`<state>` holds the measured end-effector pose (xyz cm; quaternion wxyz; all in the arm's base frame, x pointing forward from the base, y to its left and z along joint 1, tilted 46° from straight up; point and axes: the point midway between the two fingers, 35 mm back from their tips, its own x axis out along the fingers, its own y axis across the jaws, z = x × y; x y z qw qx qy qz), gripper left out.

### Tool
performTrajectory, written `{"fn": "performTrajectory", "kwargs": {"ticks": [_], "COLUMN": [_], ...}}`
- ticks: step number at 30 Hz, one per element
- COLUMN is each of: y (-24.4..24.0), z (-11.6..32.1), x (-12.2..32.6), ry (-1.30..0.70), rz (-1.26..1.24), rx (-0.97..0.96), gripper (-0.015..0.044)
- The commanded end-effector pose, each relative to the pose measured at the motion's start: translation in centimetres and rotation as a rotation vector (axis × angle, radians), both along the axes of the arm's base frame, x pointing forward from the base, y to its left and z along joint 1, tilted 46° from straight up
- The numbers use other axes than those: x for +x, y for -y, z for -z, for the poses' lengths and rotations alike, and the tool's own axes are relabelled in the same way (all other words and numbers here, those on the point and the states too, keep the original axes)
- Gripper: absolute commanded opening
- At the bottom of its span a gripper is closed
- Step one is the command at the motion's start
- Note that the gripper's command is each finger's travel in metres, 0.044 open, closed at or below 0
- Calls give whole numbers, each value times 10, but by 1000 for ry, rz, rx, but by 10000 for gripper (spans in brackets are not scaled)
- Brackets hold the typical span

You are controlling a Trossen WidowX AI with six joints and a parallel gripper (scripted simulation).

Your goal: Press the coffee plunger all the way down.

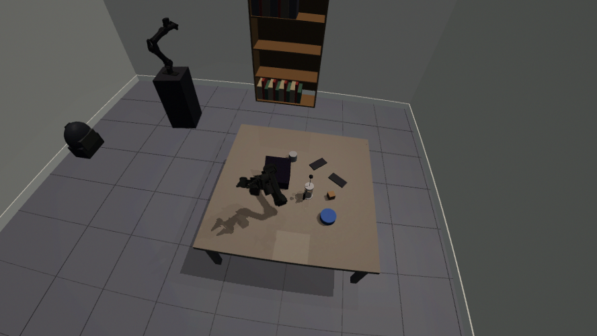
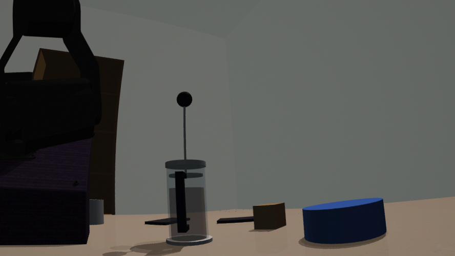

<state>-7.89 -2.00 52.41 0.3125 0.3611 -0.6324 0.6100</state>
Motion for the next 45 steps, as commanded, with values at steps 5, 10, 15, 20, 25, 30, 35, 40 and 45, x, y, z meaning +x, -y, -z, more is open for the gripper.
{"fn": "performTrajectory", "kwargs": {"ticks": [5,10,15,20,25,30,35,40,45], "y": [-36,-116,-176,-238,-280,-292,-276,-233,-169], "z": [-4,2,21,57,108,162,217,267,306], "x": [0,10,31,71,124,187,248,298,330], "ry": [-36,-151,-272,-474,-709,-974,-1243,-1515,-1752], "rz": [18,81,162,286,466,721,1016,1364,1782], "rx": [-155,-482,-722,-988,-1208,-1338,-1419,-1442,-1398], "gripper": [440,440,440,440,440,440,440,440,440]}}
